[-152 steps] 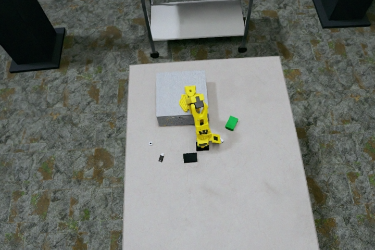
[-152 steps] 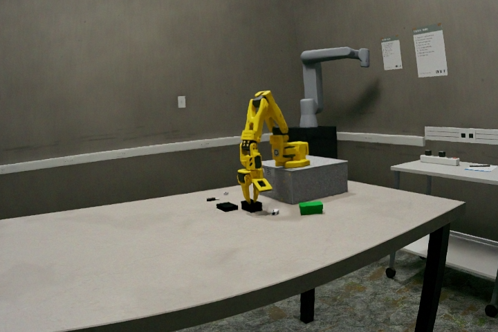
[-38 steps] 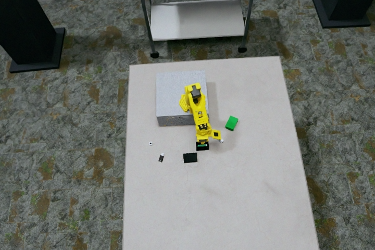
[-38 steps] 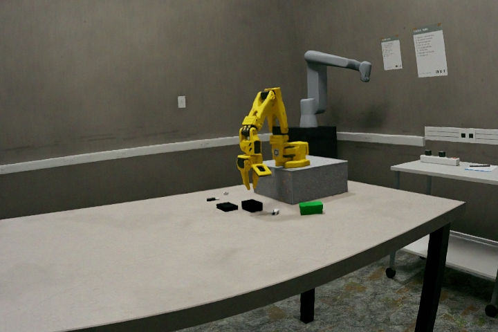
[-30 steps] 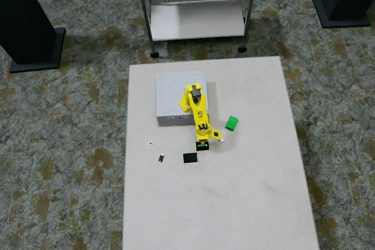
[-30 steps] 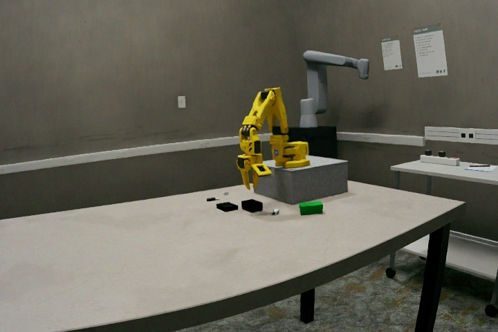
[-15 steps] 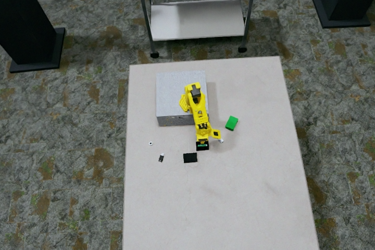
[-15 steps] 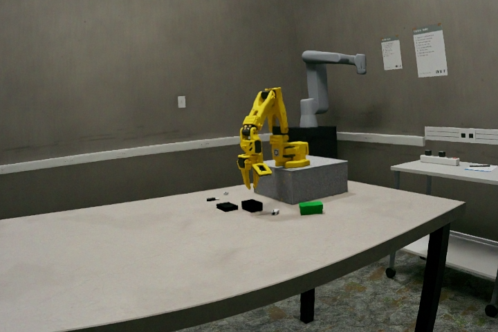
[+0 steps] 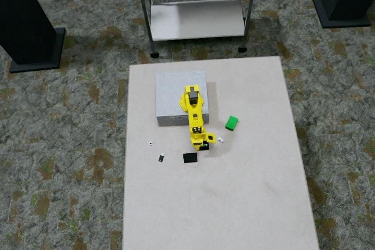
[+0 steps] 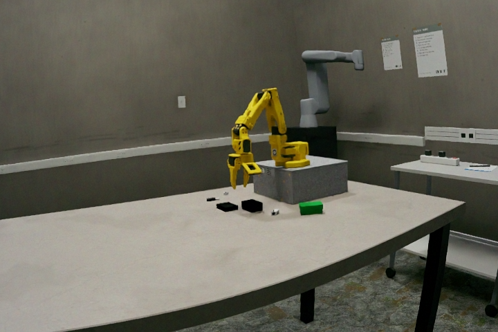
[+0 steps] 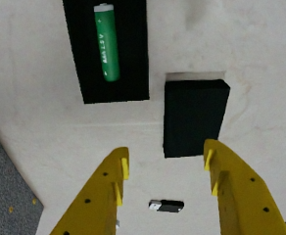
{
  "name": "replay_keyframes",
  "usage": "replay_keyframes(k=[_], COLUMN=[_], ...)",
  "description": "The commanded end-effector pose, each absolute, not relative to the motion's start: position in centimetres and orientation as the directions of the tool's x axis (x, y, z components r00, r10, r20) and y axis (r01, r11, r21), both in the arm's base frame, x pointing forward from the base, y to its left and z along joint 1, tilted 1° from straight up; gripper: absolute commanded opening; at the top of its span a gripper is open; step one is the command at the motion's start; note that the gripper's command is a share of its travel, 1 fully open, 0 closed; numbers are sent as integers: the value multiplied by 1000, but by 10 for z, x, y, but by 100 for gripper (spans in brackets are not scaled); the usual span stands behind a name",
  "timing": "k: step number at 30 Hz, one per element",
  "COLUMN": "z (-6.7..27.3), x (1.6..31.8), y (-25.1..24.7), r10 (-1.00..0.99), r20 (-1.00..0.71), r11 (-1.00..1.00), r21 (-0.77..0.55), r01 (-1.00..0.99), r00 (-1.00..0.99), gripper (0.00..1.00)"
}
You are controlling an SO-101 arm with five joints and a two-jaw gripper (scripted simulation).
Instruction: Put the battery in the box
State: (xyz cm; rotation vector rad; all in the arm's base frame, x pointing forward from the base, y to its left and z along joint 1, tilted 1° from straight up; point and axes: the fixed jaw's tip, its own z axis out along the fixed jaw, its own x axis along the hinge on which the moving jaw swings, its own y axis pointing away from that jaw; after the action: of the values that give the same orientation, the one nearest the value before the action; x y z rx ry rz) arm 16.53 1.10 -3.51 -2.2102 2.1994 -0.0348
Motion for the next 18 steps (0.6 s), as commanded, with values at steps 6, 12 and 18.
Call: replay_keyframes(k=[6, 12, 18], z=[-37, -37, -37], x=[179, 183, 183], y=[-17, -25, -25], r10=[-1000, -1000, -1000], r20=[1, 1, 1], r11=[-9, -10, -10], r21=[-8, -8, -8], r01=[-1000, -1000, -1000], r00=[9, 10, 10], gripper=[28, 31, 31])
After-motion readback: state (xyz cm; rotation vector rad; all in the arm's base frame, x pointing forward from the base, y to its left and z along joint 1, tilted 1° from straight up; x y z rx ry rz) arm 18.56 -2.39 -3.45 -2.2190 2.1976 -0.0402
